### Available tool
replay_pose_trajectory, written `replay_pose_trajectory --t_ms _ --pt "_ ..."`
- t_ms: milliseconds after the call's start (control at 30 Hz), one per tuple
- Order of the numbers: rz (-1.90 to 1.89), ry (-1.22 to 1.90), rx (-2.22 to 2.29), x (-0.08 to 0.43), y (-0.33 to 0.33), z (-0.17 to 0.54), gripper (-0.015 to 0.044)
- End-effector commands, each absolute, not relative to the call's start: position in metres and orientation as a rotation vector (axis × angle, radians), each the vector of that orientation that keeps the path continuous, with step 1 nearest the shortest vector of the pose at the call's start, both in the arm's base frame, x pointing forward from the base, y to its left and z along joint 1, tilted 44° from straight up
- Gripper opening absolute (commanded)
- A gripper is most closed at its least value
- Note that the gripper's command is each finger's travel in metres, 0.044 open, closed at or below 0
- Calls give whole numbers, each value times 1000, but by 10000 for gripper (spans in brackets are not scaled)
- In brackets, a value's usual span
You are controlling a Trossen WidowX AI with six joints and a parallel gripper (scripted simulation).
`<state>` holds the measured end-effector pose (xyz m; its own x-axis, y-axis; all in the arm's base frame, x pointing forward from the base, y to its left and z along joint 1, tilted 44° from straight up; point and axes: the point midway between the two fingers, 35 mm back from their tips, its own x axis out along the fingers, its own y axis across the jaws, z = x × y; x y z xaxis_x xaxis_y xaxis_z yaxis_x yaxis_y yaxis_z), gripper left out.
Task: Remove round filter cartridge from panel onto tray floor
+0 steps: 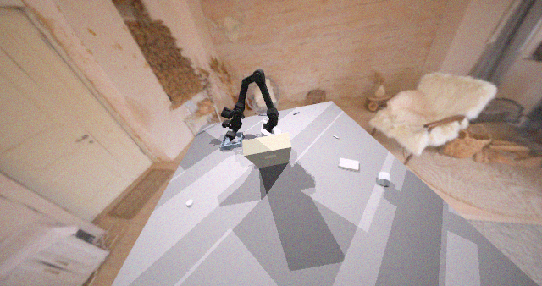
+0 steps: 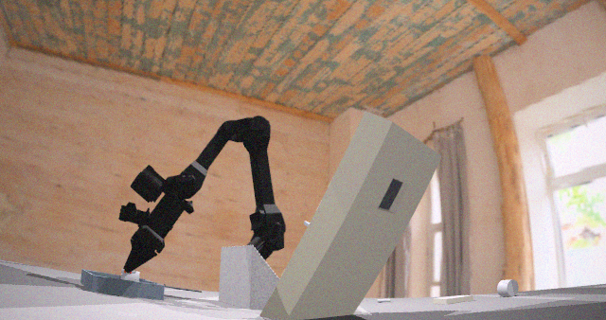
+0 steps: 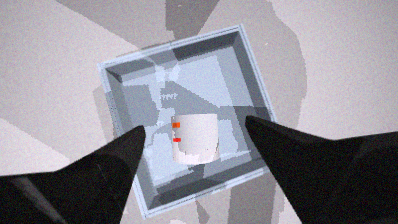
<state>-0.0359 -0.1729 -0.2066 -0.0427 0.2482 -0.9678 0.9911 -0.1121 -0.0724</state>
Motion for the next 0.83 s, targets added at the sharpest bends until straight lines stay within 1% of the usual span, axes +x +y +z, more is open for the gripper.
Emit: replay_pose_trajectory --t_ms 0,100,167,233,800 --pt "-1219 1372 1452 -37 -188 -195 440" --pt "-1219 1372 1452 -37 -216 -164 440" --pt "-1219 1372 1453 -37 -221 -157 440" --pt "-1226 1369 1438 -39 -218 -165 440" --pt "-1226 1369 1438 -39 -218 -165 440"
